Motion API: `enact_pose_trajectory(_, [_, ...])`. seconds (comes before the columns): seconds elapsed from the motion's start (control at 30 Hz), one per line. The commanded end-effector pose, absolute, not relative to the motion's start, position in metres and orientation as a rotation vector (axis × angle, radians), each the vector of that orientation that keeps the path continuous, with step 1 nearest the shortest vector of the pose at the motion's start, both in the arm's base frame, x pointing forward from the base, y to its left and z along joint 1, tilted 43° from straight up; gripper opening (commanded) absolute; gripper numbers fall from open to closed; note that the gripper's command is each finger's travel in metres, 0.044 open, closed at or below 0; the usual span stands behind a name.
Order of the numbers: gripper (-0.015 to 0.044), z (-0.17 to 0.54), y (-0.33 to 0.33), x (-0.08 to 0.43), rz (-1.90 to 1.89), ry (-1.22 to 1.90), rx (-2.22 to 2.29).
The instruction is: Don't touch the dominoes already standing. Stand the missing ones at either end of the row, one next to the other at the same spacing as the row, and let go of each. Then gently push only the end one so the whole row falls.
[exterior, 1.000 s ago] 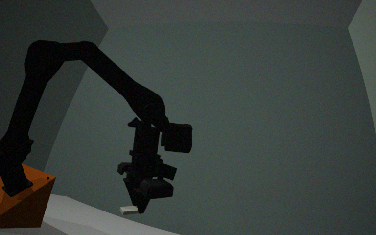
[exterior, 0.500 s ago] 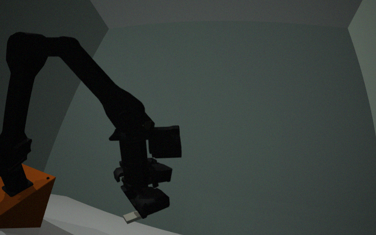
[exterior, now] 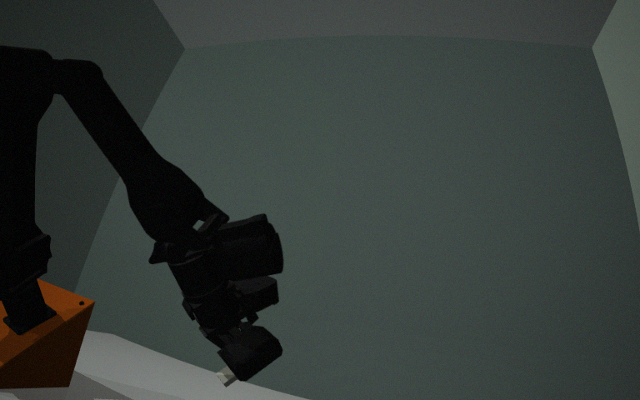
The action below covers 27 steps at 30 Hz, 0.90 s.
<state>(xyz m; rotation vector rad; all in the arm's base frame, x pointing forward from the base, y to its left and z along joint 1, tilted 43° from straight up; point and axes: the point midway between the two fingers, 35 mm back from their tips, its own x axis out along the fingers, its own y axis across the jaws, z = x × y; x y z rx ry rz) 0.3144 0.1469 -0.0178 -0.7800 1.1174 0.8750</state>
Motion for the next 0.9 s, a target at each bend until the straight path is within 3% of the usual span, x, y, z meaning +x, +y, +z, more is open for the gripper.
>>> enact_pose_trajectory(0.0, [0.0107, -0.015, 0.146, 0.314, 0.910, 1.041, -0.761])
enact_pose_trajectory(0.87, [0.0107, 0.019, 0.130, 0.298, 1.024, 0.469, -0.751])
